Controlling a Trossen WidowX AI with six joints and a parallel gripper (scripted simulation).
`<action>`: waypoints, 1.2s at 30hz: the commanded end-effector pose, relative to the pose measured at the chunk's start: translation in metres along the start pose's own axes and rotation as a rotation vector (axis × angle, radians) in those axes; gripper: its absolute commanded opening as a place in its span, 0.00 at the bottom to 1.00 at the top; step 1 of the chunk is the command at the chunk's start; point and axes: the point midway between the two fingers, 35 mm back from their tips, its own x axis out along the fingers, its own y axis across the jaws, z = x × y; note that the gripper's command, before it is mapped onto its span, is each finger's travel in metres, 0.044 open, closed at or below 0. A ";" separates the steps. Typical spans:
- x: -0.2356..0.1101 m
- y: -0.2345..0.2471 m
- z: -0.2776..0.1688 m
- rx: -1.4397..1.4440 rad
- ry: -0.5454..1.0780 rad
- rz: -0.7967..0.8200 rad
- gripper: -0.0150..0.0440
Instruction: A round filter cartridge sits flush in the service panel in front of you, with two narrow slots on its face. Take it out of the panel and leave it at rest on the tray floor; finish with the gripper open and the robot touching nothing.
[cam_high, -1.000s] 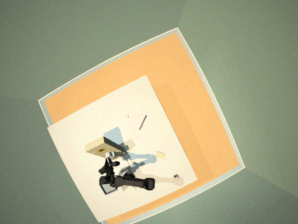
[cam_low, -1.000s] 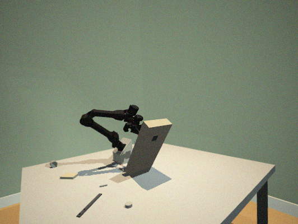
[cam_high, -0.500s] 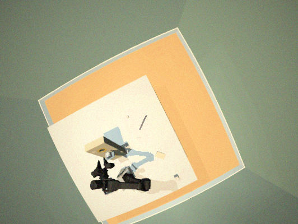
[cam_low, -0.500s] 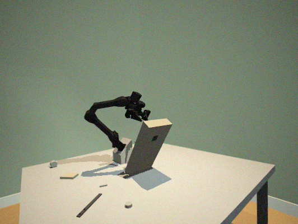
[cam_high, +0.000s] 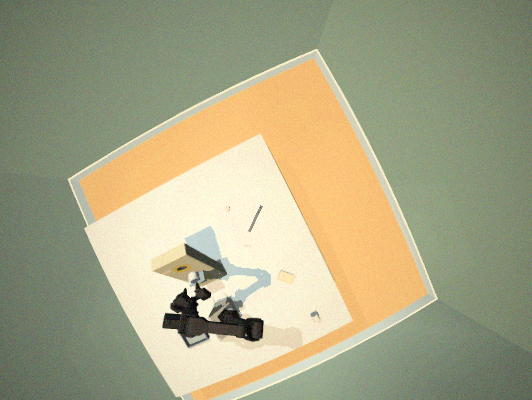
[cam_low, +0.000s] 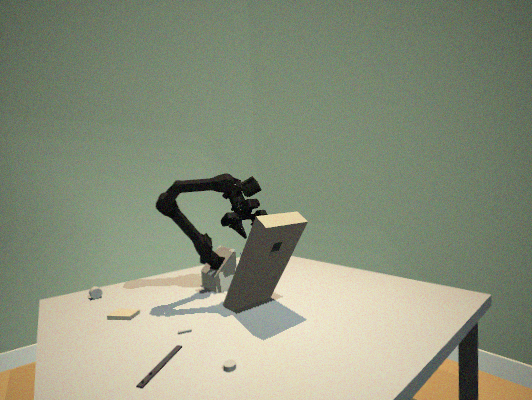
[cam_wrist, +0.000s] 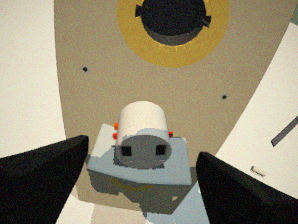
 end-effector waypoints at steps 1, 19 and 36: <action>0.007 -0.002 -0.015 0.032 0.064 -0.004 0.77; 0.034 -0.001 -0.016 0.033 0.064 -0.002 0.77; 0.053 -0.001 -0.017 0.038 0.063 -0.002 0.76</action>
